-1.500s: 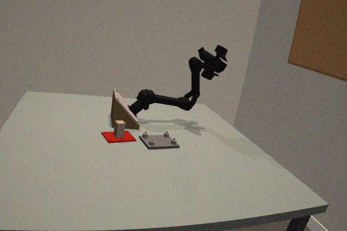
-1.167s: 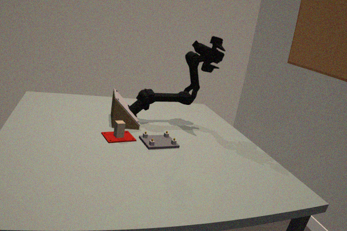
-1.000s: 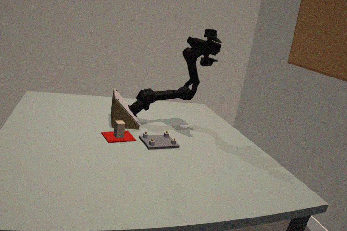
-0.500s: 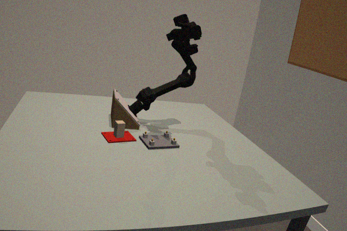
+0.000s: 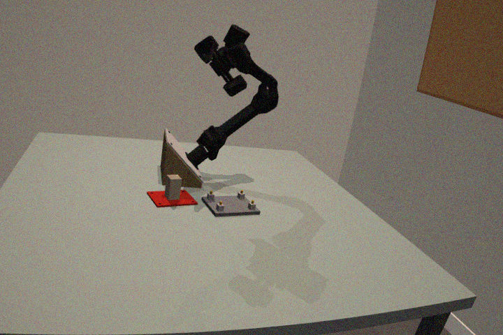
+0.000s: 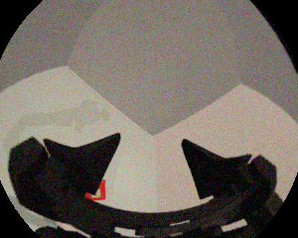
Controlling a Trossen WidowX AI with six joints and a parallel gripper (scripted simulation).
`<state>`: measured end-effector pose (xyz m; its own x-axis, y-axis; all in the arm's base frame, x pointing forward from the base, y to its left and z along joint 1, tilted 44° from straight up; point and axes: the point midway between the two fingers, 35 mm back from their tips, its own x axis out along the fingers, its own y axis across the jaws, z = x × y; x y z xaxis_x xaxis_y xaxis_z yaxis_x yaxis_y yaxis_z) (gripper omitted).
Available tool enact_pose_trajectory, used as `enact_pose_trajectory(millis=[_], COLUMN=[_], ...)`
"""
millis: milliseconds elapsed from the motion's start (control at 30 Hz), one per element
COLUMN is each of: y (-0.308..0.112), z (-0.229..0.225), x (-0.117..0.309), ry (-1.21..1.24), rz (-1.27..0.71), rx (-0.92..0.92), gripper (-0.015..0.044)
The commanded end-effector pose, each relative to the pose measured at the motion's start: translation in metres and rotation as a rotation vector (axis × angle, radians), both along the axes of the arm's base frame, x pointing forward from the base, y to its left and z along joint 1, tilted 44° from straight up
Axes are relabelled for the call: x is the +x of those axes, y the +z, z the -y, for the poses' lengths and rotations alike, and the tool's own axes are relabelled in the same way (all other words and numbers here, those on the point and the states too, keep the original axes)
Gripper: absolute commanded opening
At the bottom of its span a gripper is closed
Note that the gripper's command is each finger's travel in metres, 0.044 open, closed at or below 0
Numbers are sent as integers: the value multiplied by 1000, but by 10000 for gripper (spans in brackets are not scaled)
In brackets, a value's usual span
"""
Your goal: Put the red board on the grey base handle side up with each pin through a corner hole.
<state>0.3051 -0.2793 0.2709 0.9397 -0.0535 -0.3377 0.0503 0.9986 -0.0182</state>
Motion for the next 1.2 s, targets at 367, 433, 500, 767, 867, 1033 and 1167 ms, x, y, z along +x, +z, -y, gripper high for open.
enact_pose_trajectory(millis=[367, 433, 500, 767, 867, 1033, 1167], y=[-199, -213, -225, -239, -239, -239, -244], z=[-64, -78, -93, -122, -122, -122, -128], x=[-26, -37, -49, -74, -78, -78, -77], ry=[332, 409, 495, 688, 688, 688, 688], rz=[-709, -792, -873, -1014, -1014, -1014, -1014], rx=[322, 369, 420, 530, 530, 530, 530], gripper=[440, 440, 440, 440, 440, 440, 440])
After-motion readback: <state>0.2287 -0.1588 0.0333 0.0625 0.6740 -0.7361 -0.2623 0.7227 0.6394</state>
